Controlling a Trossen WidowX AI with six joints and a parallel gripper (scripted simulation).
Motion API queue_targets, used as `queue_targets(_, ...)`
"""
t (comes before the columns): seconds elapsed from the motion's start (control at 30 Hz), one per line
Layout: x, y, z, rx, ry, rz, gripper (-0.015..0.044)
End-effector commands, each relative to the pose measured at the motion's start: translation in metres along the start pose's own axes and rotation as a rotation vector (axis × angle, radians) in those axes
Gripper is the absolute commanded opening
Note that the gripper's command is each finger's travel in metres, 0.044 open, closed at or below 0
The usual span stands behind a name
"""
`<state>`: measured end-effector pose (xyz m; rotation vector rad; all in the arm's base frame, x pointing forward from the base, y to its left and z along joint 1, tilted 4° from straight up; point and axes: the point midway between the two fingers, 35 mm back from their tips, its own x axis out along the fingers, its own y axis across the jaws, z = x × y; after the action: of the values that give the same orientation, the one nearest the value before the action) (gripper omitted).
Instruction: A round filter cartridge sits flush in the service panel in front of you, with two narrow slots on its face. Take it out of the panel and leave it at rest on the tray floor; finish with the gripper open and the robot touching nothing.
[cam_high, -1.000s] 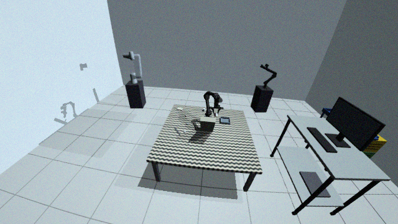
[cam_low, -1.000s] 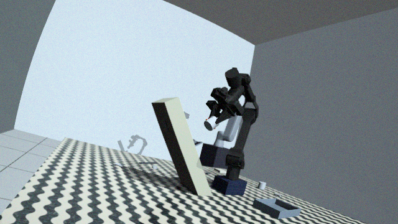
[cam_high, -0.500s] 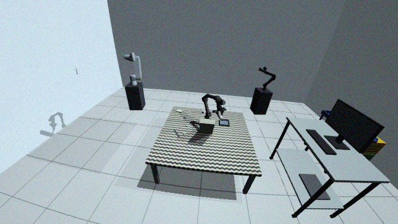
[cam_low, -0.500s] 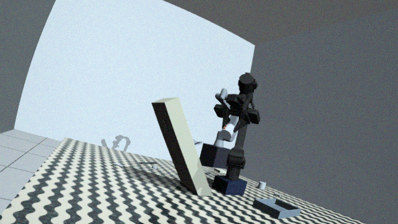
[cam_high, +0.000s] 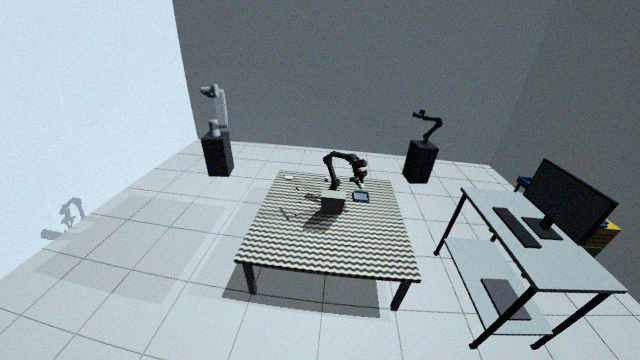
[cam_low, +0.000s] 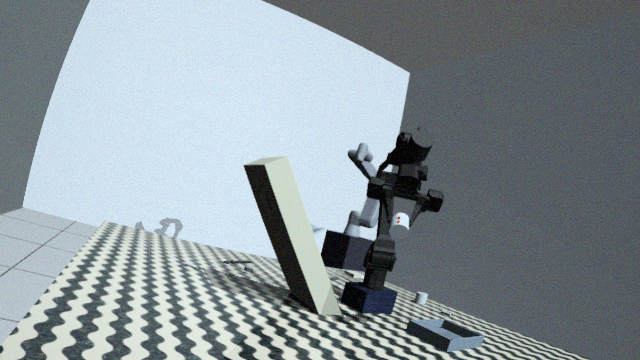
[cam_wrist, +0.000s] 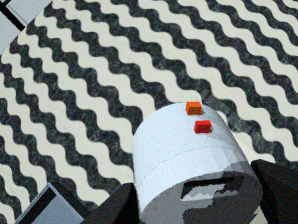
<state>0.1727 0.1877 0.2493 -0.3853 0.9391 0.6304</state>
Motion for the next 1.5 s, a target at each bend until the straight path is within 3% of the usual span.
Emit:
queue_targets(0.0,0.004,0.020,-0.004,-0.091,-0.004,0.053,0.0000)
queue_targets(0.37,0.007,0.049,-0.011,-0.219,-0.011,0.127,0.0000)
queue_targets(0.67,0.034,0.091,-0.032,-0.348,-0.010,0.207,0.0000)
queue_targets(1.47,0.085,0.185,-0.146,-0.726,-0.007,0.431,0.0000)
